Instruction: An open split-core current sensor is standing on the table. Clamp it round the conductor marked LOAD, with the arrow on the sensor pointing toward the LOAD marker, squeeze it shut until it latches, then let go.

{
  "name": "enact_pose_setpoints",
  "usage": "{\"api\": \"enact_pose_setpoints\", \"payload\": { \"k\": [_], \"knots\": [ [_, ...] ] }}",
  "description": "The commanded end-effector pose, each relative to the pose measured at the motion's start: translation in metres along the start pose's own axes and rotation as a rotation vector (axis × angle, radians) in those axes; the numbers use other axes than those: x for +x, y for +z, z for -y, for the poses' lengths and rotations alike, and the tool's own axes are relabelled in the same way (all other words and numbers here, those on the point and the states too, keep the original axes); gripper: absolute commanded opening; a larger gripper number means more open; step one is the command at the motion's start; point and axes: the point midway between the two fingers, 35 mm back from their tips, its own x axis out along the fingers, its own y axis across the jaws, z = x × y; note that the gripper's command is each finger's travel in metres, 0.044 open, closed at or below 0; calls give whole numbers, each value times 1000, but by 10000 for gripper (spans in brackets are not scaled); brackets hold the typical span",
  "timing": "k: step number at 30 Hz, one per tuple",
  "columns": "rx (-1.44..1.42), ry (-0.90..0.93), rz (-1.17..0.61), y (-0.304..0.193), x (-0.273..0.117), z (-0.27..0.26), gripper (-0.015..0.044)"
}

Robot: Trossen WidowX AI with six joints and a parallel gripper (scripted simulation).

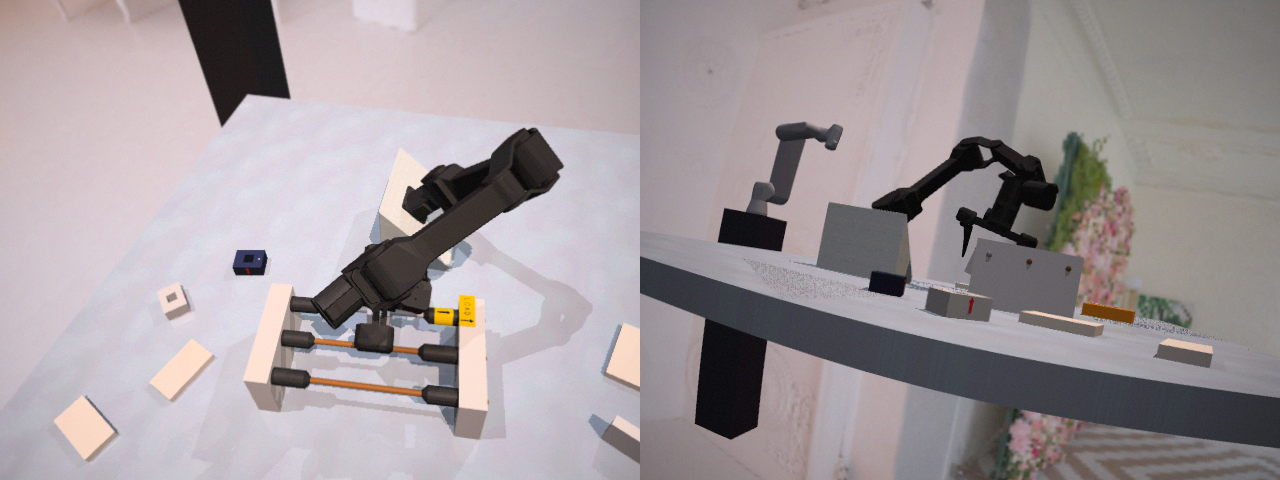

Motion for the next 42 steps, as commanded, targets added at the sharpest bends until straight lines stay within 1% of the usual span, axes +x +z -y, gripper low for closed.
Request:
{"api": "enact_pose_setpoints", "payload": {
  "k": [1,8,17,42],
  "knots": [
    [7,16,4,0,9,-2,440],
    [7,70,5,0,17,-4,440],
    [7,155,5,0,17,-12,440],
    [7,159,5,1,10,-20,440]
  ]
}}
